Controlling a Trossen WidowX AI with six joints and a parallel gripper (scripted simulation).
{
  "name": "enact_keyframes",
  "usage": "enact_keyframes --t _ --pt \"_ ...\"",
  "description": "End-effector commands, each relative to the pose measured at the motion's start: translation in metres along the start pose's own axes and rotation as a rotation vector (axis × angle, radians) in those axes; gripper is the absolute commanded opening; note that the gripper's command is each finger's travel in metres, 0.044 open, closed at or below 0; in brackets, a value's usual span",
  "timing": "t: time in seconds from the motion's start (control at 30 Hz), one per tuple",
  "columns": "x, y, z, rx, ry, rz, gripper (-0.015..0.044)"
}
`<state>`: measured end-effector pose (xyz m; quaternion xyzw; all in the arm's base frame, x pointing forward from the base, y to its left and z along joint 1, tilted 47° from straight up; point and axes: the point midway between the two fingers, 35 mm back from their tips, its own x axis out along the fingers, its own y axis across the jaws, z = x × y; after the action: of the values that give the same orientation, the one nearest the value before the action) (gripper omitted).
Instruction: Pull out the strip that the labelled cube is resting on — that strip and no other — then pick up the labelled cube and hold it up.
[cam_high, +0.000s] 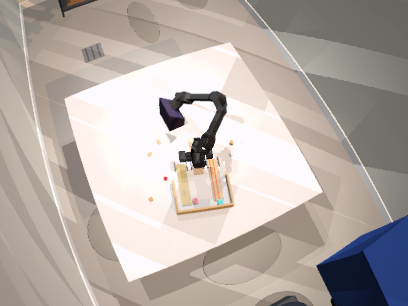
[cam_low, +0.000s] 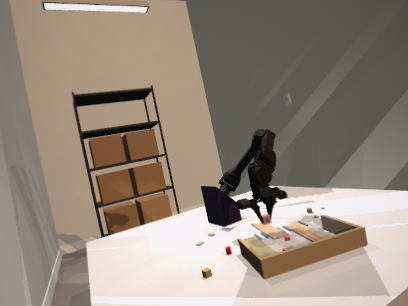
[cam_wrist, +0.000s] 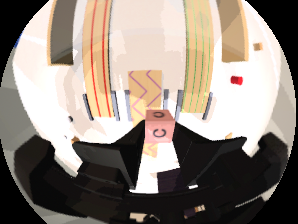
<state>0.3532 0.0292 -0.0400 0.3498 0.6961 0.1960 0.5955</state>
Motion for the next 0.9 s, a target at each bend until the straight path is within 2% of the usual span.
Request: enact_keyframes --t 0.0,0.53,0.73,0.87 --pt "-0.005 -0.003 -0.007 -0.003 -0.002 -0.003 0.0" --pt "-0.006 -0.013 -0.049 -0.001 0.0 -0.003 0.0" --pt "-0.04 -0.014 -0.049 -0.001 0.0 -0.005 0.0" --pt "-0.041 -0.014 -0.049 -0.001 0.0 -0.005 0.0"
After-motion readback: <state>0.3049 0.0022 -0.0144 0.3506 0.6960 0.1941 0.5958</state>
